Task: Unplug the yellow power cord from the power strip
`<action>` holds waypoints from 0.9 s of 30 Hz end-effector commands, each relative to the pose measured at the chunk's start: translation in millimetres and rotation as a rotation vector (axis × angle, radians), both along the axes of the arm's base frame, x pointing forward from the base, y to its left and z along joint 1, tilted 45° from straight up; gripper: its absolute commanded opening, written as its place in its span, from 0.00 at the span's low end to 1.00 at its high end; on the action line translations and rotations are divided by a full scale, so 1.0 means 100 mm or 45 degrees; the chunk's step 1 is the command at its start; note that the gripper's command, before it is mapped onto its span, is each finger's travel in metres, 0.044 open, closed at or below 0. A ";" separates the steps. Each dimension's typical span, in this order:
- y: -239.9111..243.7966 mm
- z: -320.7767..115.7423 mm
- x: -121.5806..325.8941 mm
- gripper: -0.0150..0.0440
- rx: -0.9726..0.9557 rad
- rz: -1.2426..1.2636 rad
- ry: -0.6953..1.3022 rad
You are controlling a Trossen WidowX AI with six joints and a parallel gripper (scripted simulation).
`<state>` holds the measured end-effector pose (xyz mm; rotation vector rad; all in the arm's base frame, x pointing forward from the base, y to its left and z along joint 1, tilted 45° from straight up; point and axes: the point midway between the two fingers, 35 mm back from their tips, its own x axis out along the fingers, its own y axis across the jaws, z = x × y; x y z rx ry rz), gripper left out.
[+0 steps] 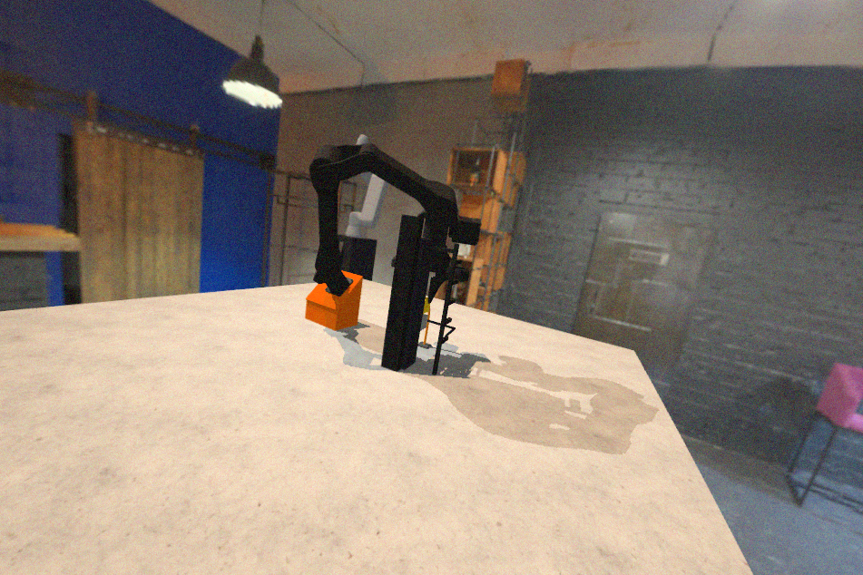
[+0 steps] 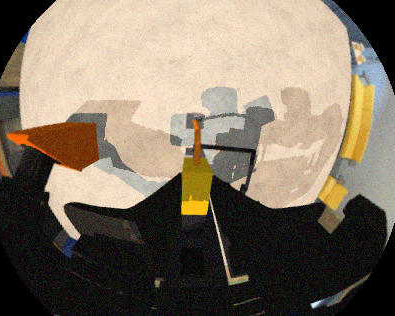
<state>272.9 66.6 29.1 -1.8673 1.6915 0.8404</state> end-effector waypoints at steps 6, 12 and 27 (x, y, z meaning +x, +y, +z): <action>0.09 -0.08 -0.01 0.25 0.003 0.002 0.000; 0.17 -0.14 -0.01 0.25 0.004 0.003 0.000; 0.36 -0.29 -0.05 0.25 0.005 0.005 0.000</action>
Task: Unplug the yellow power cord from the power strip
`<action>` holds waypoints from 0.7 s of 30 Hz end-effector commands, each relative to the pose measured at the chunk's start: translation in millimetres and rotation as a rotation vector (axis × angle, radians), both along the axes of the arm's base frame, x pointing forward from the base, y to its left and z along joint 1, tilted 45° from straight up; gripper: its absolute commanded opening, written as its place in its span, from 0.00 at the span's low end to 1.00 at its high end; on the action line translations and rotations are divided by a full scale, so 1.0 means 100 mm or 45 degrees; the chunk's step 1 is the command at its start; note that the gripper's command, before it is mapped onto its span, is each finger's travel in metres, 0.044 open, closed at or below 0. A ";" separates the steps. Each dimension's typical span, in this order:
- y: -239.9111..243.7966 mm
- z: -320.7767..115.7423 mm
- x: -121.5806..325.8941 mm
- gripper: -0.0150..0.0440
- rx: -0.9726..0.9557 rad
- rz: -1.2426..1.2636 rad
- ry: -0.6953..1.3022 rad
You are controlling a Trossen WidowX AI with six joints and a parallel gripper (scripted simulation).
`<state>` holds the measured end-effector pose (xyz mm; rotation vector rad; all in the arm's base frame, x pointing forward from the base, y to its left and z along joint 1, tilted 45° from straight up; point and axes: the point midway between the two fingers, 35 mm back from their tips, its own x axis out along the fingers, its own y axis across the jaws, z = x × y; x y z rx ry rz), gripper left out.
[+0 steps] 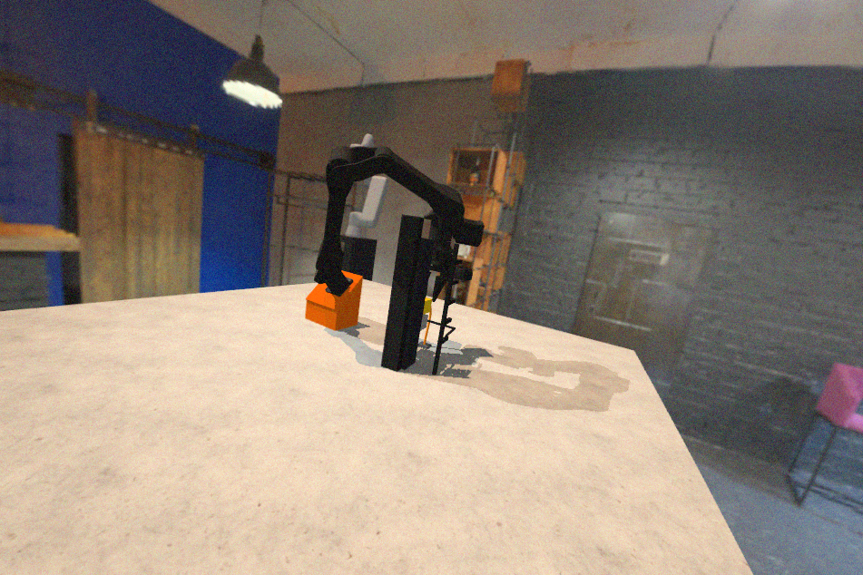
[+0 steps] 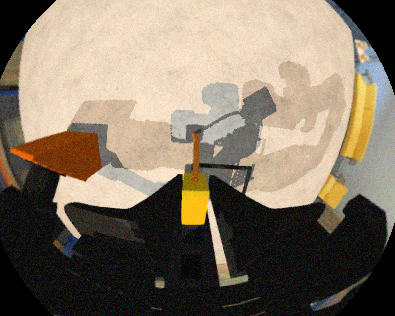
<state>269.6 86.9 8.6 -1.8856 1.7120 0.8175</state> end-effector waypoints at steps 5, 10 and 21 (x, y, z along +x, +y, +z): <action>0.22 -0.13 -0.04 0.25 0.042 0.007 0.002; 0.28 -0.18 -0.06 0.25 0.042 0.007 0.002; 0.15 -0.12 -0.03 0.53 0.034 -0.023 -0.006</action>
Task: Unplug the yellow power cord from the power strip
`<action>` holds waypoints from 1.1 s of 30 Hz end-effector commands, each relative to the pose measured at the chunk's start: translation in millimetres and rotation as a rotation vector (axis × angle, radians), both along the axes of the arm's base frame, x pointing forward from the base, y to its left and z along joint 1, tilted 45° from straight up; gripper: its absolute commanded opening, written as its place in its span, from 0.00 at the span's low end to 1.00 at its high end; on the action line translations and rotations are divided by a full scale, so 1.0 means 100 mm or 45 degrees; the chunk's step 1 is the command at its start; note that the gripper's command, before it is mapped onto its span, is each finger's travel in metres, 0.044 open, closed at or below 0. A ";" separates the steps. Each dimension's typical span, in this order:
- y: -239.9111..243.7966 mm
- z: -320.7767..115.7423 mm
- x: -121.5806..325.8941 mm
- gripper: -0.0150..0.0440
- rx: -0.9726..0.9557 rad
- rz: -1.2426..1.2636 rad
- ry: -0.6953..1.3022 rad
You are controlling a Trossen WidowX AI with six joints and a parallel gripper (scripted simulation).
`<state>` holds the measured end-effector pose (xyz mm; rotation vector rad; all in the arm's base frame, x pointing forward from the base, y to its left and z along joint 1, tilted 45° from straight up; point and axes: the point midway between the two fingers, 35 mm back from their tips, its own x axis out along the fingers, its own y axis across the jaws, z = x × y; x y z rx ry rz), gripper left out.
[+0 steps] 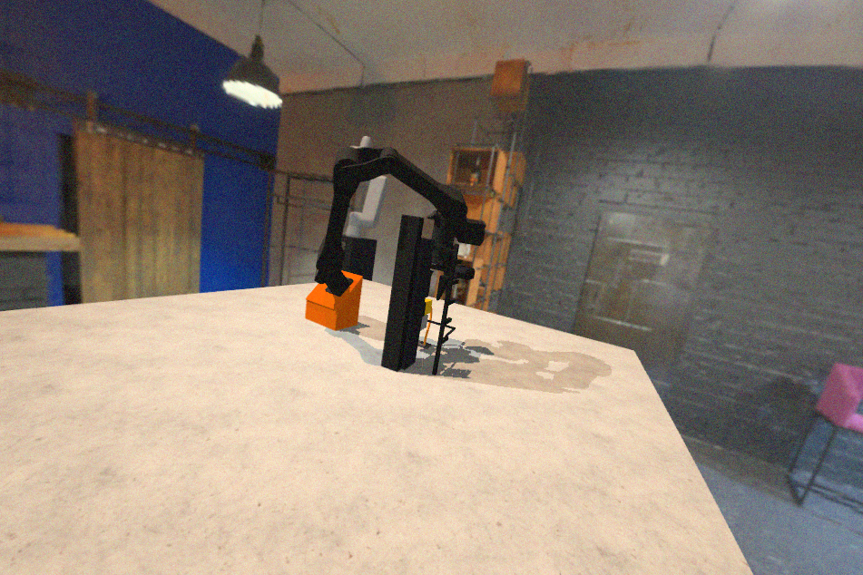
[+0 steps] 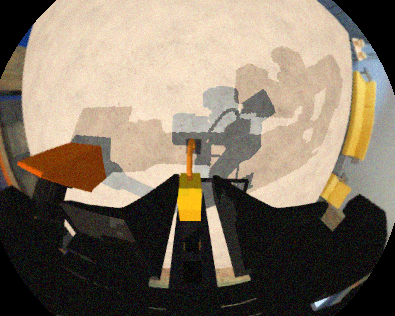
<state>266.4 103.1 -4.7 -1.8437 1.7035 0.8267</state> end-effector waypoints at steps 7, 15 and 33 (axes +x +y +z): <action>0.04 0.05 0.00 0.53 -0.004 0.026 0.005; 0.05 0.08 -0.01 0.53 -0.003 0.035 0.007; -0.15 0.27 0.04 0.53 -0.005 0.035 0.007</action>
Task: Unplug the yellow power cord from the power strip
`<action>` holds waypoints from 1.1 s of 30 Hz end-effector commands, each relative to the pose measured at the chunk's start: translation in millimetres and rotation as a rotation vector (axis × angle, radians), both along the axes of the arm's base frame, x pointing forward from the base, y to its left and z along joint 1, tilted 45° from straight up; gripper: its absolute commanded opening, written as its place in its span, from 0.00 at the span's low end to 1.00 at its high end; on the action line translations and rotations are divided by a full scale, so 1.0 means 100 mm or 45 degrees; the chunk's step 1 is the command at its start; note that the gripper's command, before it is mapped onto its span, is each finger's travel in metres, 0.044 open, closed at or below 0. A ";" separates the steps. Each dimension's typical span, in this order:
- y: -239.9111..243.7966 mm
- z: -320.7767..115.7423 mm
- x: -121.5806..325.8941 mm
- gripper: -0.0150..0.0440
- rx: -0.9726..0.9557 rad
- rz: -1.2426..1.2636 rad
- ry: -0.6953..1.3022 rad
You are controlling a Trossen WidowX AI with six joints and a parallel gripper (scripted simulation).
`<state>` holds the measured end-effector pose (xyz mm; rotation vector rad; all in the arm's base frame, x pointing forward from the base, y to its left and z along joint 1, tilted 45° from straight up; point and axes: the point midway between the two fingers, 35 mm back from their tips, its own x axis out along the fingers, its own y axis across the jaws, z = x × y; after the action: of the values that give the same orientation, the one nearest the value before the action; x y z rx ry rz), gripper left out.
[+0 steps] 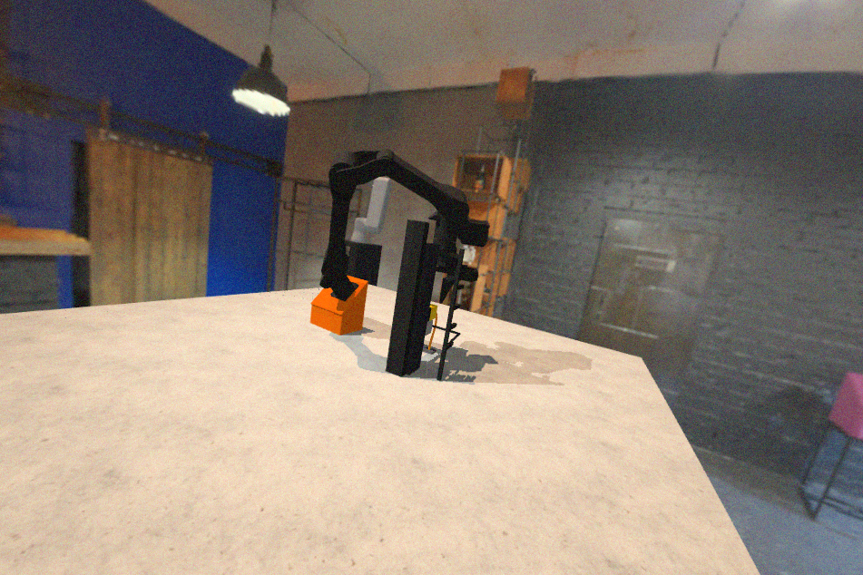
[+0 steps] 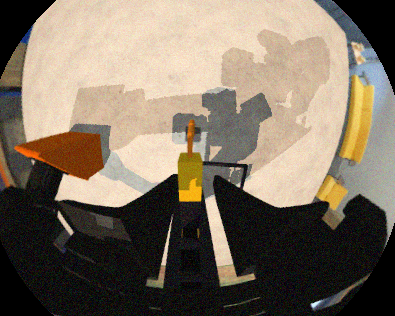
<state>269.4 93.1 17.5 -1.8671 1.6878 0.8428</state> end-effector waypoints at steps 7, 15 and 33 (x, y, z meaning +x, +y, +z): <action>-0.08 0.07 0.01 0.53 -0.006 0.004 -0.001; -0.15 0.00 0.02 0.53 -0.006 0.004 -0.001; -0.13 -0.01 0.01 0.25 -0.002 -0.001 0.001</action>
<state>270.5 79.1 17.2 -1.8670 1.6900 0.8420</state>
